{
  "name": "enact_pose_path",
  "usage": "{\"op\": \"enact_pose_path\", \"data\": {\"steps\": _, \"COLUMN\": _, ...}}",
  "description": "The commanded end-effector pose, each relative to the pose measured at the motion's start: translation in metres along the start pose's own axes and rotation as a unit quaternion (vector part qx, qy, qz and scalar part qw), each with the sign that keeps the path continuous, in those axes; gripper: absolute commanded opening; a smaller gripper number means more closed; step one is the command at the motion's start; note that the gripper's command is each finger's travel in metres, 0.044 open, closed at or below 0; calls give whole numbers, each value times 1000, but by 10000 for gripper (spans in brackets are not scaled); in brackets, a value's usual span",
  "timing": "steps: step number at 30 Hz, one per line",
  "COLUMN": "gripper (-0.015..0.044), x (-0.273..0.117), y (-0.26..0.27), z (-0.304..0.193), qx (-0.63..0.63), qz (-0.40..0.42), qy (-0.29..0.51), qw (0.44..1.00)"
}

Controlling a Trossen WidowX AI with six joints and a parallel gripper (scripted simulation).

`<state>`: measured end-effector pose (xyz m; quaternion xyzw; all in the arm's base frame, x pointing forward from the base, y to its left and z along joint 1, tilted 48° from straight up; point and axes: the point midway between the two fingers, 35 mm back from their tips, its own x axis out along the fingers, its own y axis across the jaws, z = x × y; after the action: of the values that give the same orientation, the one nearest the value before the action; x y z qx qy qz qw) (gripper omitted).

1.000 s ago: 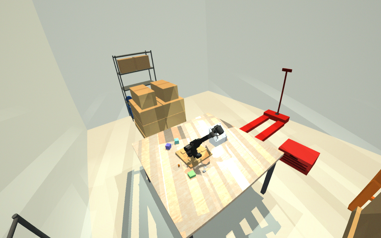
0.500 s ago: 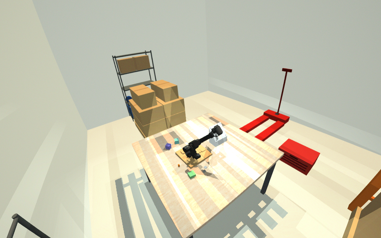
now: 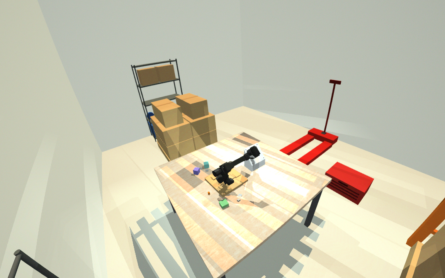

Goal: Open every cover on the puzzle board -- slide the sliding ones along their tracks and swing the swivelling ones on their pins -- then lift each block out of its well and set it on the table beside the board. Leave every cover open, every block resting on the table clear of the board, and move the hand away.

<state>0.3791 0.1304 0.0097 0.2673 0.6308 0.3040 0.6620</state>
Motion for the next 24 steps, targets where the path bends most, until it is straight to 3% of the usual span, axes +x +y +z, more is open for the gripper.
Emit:
{"op": "enact_pose_path", "data": {"steps": 1, "gripper": 0, "x": -8, "y": 0, "z": 3, "qx": -2, "qz": 1, "qy": -4, "qw": 1000}}
{"op": "enact_pose_path", "data": {"steps": 24, "gripper": 0, "x": -38, "y": 0, "z": 6, "qx": -2, "qz": 1, "qy": -4, "qw": 1000}}
